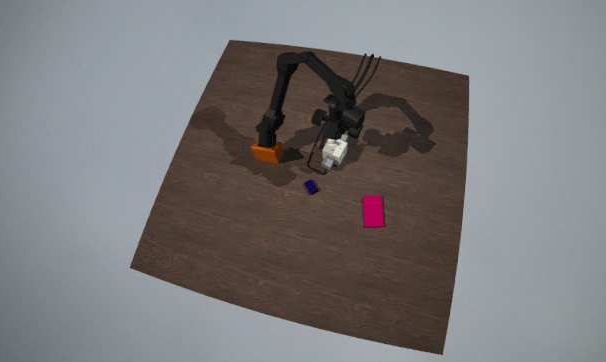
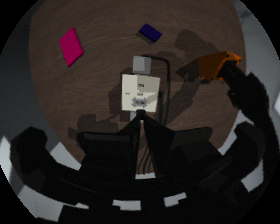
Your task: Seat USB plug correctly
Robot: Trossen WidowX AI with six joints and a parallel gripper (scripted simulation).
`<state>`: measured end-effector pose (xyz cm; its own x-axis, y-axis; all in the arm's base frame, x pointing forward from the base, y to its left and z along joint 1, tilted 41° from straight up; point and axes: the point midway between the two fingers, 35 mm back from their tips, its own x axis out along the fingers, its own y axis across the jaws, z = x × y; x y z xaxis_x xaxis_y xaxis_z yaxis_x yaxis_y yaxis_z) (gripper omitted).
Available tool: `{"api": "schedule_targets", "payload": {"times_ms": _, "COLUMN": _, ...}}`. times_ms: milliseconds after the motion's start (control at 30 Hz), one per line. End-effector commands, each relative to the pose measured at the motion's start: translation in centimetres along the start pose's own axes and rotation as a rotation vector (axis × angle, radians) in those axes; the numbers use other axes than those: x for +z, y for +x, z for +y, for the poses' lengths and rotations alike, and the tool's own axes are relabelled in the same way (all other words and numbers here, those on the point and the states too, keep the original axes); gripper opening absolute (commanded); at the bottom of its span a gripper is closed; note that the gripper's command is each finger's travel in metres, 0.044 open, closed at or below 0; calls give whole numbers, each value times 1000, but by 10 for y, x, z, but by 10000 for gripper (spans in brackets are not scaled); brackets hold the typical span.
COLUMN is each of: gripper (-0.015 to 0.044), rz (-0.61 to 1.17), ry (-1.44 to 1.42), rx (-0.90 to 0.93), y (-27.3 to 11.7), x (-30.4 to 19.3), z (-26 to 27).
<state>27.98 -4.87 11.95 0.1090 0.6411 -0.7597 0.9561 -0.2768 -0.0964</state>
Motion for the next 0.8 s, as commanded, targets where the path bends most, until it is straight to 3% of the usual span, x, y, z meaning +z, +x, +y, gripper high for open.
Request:
{"api": "schedule_targets", "payload": {"times_ms": 0, "gripper": 0, "rz": -7, "ry": 6, "rx": 0, "y": 0, "x": 1, "z": 0}}
{"api": "schedule_targets", "payload": {"times_ms": 767, "gripper": 0, "rz": -23, "ry": 23, "rx": 0, "y": 3, "x": 1, "z": 0}}
